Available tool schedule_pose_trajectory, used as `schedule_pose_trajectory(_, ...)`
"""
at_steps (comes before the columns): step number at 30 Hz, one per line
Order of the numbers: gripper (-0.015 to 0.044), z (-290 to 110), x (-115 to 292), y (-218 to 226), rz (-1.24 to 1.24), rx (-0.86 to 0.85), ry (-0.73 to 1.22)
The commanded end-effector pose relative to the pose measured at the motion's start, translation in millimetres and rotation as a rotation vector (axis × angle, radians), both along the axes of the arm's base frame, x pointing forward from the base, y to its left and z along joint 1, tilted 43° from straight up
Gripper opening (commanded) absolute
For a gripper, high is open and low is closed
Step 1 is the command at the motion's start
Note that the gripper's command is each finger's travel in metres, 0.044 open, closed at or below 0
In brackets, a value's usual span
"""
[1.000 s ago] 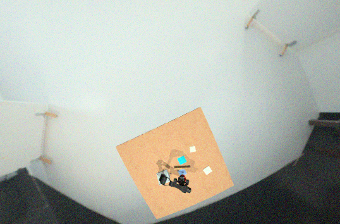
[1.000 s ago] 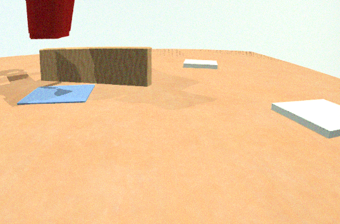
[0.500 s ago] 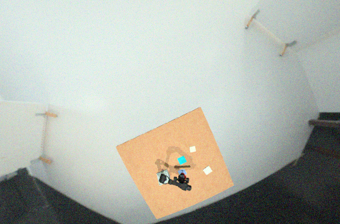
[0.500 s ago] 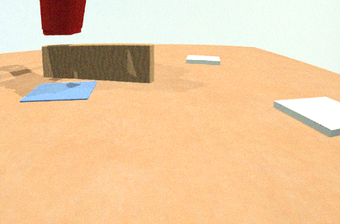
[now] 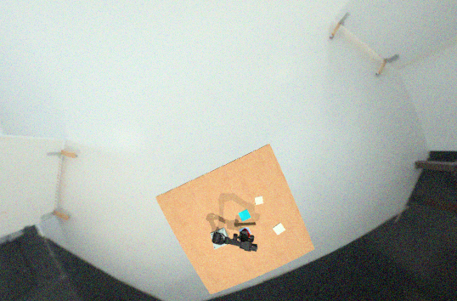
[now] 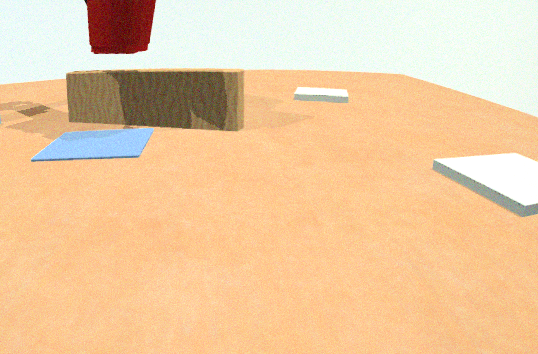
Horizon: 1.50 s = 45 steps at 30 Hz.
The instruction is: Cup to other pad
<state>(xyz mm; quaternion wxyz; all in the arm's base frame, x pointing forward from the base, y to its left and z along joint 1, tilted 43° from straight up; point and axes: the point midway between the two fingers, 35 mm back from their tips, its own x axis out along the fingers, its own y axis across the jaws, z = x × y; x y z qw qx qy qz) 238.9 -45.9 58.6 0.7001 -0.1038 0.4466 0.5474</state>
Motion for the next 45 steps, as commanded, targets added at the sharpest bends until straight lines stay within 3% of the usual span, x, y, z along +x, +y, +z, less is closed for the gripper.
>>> schedule_pose_trajectory(1,0.0000,10,6,7,-0.005,-0.002,-0.007)
schedule_pose_trajectory(45,0.0000,84,49,80,-0.005,0.005,-0.010)
